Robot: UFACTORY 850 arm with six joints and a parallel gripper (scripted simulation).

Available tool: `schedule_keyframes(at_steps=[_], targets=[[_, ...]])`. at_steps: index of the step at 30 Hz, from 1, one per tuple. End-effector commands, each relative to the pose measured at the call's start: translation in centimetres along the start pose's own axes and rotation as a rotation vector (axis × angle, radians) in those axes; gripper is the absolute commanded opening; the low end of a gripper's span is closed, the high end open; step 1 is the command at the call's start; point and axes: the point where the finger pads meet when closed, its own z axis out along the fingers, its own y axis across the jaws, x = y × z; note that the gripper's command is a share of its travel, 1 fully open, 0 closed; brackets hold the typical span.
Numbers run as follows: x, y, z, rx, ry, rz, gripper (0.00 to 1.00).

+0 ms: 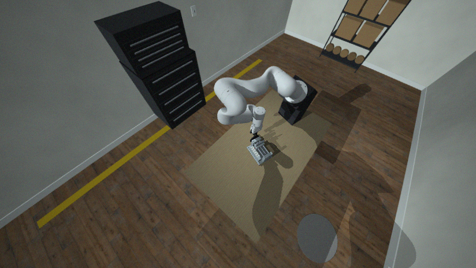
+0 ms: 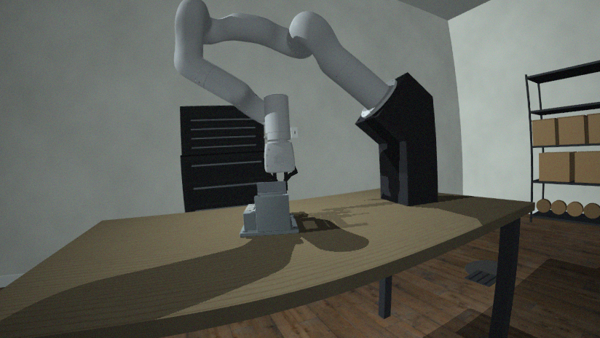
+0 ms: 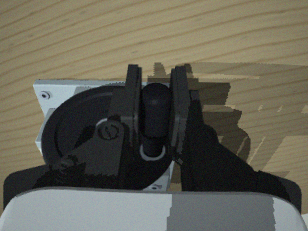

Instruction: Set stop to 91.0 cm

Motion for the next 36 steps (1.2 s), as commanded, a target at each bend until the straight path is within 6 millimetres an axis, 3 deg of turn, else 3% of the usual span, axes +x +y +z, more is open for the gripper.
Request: schedule_keyframes(at_steps=[1, 12, 21, 36], targets=[[0.0, 0.3, 0.8, 0.001, 0.0, 0.0, 0.06], [0.0, 0.1, 3.0, 0.001, 0.0, 0.0, 0.06], [0.0, -1.9, 4.8, 0.001, 0.0, 0.0, 0.06], [0.0, -5.2, 4.2, 0.001, 0.0, 0.0, 0.06]])
